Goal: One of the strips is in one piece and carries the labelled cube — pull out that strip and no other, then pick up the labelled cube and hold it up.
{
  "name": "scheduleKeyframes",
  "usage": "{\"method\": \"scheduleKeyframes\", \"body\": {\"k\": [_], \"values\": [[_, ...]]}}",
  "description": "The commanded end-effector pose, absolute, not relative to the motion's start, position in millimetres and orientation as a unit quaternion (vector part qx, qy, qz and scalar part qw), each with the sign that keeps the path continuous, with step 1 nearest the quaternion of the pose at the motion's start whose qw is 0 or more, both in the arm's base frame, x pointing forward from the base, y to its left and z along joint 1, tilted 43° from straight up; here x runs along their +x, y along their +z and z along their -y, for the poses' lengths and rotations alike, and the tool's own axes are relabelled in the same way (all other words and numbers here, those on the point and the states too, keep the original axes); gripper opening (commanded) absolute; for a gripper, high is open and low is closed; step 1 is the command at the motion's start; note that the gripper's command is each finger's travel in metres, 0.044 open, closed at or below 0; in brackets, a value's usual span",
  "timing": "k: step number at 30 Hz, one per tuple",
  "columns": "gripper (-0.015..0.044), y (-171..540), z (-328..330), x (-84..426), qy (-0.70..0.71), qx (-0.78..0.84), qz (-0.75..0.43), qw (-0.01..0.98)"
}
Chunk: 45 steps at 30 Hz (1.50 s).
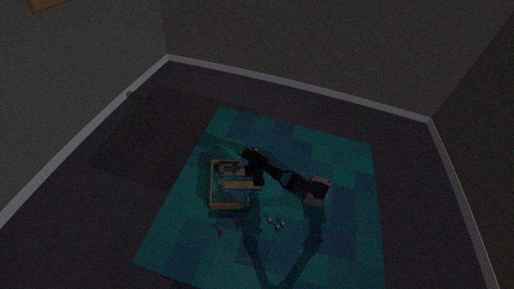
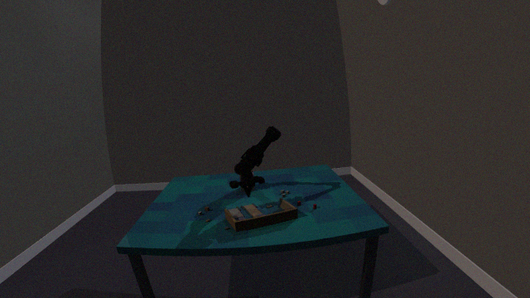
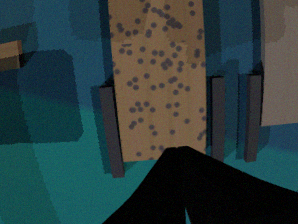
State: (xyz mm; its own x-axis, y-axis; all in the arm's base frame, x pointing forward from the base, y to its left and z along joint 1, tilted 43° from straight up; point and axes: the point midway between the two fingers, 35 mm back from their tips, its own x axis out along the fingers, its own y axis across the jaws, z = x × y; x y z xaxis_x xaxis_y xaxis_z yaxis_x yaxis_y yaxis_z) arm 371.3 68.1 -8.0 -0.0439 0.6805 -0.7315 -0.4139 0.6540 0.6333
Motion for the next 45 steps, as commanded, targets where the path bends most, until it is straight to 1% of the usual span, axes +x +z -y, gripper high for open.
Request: {"method": "scheduleKeyframes", "body": {"k": [1,33,45], "values": [[0.0000,-14.4,-71.9,370.3,0.398,0.113,-0.605,0.681],[0.0000,-52.2,-107.6,364.4,0.399,0.115,-0.604,0.680],[0.0000,-53.2,-108.1,364.4,0.399,0.115,-0.604,0.680]]}}
